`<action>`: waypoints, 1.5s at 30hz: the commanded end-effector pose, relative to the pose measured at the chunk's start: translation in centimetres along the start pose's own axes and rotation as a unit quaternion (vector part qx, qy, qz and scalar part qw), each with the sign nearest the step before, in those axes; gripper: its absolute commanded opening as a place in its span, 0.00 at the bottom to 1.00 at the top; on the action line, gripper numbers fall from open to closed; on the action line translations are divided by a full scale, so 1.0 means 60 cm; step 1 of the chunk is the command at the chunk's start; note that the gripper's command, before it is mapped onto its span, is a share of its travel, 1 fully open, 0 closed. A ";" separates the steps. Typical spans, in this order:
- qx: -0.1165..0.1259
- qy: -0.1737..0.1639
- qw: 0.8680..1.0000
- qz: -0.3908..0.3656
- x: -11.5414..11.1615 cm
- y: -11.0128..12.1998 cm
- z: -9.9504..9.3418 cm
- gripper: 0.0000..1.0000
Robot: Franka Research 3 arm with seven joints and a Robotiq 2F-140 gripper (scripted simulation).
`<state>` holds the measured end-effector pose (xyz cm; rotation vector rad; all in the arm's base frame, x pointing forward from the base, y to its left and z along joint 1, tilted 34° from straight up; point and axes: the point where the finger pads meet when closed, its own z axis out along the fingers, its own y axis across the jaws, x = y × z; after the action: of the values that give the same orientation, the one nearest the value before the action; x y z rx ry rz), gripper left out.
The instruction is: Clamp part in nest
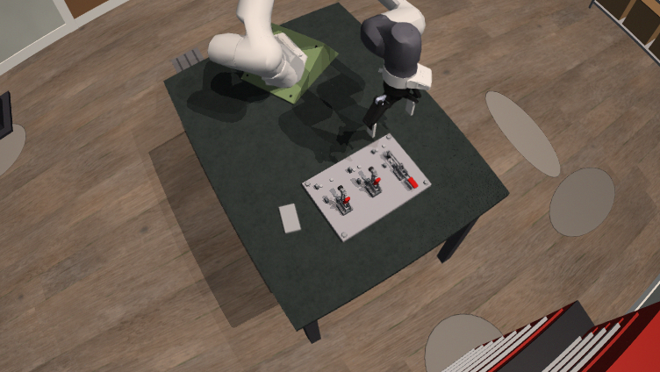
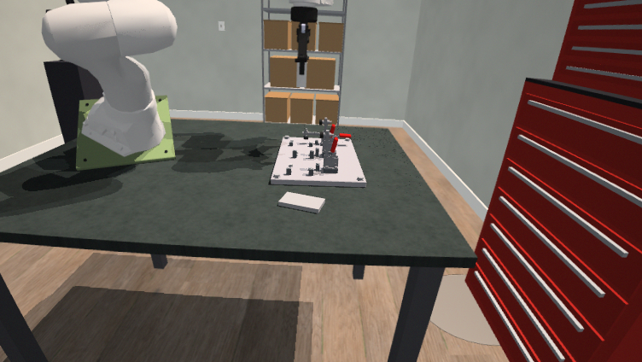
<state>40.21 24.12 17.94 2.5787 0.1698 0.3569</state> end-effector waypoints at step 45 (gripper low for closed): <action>0.002 0.004 1.000 0.007 0.004 -0.003 -0.001 0.00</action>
<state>40.28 24.19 17.94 2.5818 0.1565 0.3645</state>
